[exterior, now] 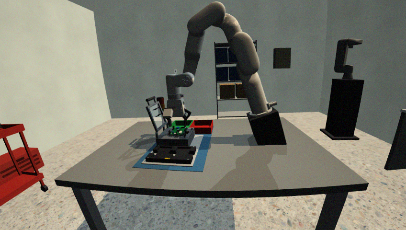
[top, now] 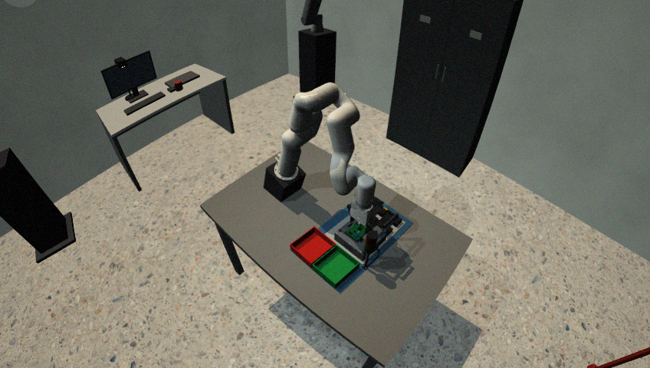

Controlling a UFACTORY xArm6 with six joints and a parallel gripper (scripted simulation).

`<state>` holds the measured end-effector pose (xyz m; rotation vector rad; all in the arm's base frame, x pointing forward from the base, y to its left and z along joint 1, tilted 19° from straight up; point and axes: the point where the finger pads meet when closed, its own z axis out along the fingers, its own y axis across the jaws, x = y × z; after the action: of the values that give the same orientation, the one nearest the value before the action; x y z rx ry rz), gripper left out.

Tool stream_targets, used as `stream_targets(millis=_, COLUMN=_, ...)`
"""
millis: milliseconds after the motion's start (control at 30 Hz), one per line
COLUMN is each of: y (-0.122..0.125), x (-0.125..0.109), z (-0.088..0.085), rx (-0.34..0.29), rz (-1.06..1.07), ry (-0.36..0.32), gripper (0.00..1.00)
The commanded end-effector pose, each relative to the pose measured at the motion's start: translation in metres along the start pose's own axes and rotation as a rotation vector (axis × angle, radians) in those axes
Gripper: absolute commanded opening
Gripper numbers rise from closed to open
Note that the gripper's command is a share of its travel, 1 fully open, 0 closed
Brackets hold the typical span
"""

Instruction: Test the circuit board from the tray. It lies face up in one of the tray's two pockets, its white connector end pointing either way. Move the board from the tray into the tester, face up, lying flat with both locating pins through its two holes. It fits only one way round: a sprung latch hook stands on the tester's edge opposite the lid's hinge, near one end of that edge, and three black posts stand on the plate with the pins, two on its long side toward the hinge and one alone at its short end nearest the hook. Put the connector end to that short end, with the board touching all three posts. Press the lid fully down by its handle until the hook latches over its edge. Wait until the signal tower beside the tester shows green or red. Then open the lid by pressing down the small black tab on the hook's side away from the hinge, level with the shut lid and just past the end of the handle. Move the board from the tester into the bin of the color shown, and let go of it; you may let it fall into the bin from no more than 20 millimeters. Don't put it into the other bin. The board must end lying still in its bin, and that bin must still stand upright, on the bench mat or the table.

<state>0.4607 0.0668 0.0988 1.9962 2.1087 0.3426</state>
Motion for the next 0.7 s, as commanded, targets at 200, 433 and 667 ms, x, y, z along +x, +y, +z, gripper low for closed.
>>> stream_targets(millis=200, y=0.001, x=0.0, z=-0.082, rx=-0.005, rz=0.0, ry=0.001, gripper=1.0)
stream_targets(millis=433, y=0.001, x=0.0, z=-0.125, rx=-0.005, rz=0.0, ry=0.001, gripper=1.0)
stream_targets(millis=667, y=0.001, x=0.0, z=-0.176, rx=-0.005, rz=0.0, ry=0.001, gripper=1.0)
